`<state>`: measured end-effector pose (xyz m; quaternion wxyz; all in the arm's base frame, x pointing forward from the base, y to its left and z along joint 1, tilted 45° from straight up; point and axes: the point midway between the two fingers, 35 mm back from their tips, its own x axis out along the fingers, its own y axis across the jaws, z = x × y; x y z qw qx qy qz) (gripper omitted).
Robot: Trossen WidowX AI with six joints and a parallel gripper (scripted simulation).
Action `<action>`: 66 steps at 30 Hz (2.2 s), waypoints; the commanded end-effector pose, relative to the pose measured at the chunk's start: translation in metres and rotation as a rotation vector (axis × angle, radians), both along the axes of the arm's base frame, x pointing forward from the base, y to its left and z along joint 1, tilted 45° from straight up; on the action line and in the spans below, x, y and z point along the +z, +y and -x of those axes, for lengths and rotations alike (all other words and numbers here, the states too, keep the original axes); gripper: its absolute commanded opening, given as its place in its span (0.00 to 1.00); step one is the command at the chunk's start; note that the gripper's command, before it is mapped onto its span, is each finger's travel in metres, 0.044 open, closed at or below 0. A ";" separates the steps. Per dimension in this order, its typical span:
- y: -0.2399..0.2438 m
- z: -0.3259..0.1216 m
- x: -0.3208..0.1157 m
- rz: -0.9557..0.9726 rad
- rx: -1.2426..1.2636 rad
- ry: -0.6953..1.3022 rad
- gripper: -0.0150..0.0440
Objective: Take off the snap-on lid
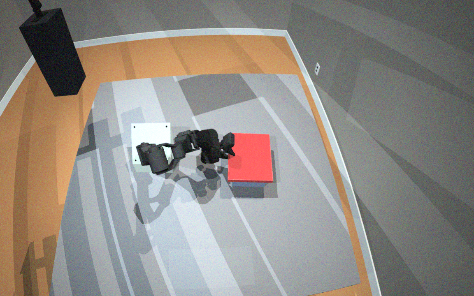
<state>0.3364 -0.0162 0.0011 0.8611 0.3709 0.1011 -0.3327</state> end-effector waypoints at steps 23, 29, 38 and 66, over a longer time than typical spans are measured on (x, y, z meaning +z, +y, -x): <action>0.004 0.001 0.004 0.000 0.000 0.000 0.25; 0.004 0.001 0.005 0.000 0.000 0.000 0.25; 0.006 0.001 0.006 0.000 0.000 0.000 0.25; 0.010 0.002 0.010 -0.001 0.000 0.000 0.25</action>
